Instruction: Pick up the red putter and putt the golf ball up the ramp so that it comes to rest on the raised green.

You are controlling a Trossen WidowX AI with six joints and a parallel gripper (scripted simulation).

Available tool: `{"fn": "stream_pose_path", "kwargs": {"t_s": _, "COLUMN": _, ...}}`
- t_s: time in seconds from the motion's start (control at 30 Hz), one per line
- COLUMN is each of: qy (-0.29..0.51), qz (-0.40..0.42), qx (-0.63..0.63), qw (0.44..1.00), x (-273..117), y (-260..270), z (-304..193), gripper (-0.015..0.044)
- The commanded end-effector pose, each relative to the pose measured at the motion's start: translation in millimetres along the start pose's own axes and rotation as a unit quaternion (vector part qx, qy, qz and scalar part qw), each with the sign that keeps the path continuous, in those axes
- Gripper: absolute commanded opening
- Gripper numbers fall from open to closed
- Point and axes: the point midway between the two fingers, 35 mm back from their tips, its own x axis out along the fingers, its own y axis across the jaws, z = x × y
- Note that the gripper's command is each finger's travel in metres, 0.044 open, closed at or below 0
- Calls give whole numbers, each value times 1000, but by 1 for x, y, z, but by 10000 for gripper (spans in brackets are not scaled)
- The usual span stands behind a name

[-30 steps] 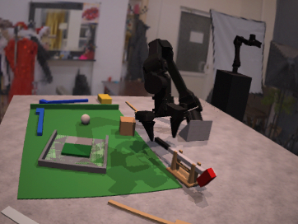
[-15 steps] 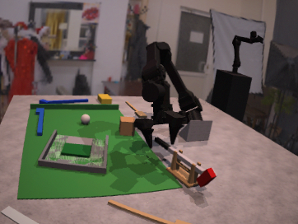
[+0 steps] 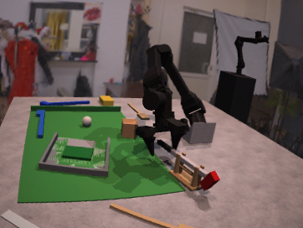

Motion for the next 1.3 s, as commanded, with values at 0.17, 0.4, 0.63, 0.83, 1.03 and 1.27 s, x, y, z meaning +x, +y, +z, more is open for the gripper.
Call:
{"fn": "stream_pose_path", "kwargs": {"t_s": 0.17, "qy": 0, "qz": 0, "qx": 0, "qw": 1000, "x": 0, "y": 0, "z": 0, "gripper": 256}}
{"fn": "stream_pose_path", "kwargs": {"t_s": 0.4, "qy": 0, "qz": 0, "qx": 0, "qw": 1000, "x": 0, "y": 0, "z": 0, "gripper": 72}}
{"fn": "stream_pose_path", "kwargs": {"t_s": 0.63, "qy": 0, "qz": 0, "qx": 0, "qw": 1000, "x": 0, "y": 0, "z": 0, "gripper": 0}}
{"fn": "stream_pose_path", "kwargs": {"t_s": 0.83, "qy": -1, "qz": 0, "qx": 0, "qw": 1000, "x": -13, "y": -2, "z": 5, "gripper": 0}}
{"fn": "stream_pose_path", "kwargs": {"t_s": 1.03, "qy": -2, "qz": 0, "qx": -1, "qw": 1000, "x": -46, "y": -4, "z": 15, "gripper": 0}}
{"fn": "stream_pose_path", "kwargs": {"t_s": 1.27, "qy": -2, "qz": 1, "qx": -1, "qw": 1000, "x": -88, "y": -1, "z": 26, "gripper": 0}}
